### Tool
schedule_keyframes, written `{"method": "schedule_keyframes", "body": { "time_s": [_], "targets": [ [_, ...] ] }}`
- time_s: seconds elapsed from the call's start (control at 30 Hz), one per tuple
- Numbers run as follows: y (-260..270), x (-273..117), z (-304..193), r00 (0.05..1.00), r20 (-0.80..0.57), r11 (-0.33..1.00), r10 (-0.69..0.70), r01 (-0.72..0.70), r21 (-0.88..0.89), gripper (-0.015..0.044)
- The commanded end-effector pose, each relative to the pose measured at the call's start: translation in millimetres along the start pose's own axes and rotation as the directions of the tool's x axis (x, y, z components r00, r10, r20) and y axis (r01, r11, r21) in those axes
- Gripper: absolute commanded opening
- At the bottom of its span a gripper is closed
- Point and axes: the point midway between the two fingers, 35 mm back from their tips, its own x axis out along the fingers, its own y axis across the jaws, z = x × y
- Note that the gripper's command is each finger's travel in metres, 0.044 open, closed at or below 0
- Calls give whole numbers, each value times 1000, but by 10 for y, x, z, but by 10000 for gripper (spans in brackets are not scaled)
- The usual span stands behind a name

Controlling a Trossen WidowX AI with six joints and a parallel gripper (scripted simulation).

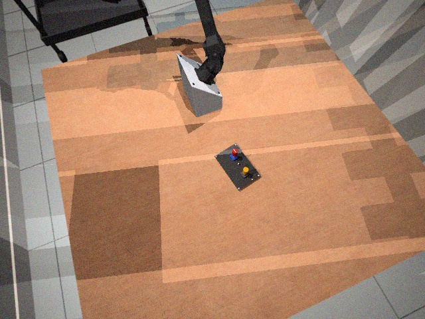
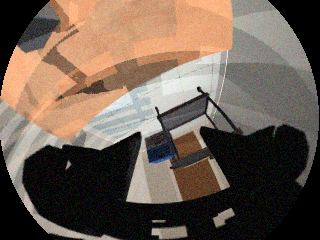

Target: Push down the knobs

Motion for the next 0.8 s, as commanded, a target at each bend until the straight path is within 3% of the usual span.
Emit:
{"method": "schedule_keyframes", "body": {
  "time_s": [0.0, 0.47, 0.77],
  "targets": [
    [-12, -22, 14, 1000, 2, 1000, -6, 6, 1, 374],
    [-413, -1775, 1466, 906, 225, 932, -359, 362, 30, 6],
    [10, -2795, 2640, 794, 425, 880, -434, 475, 12, 0]
  ]
}}
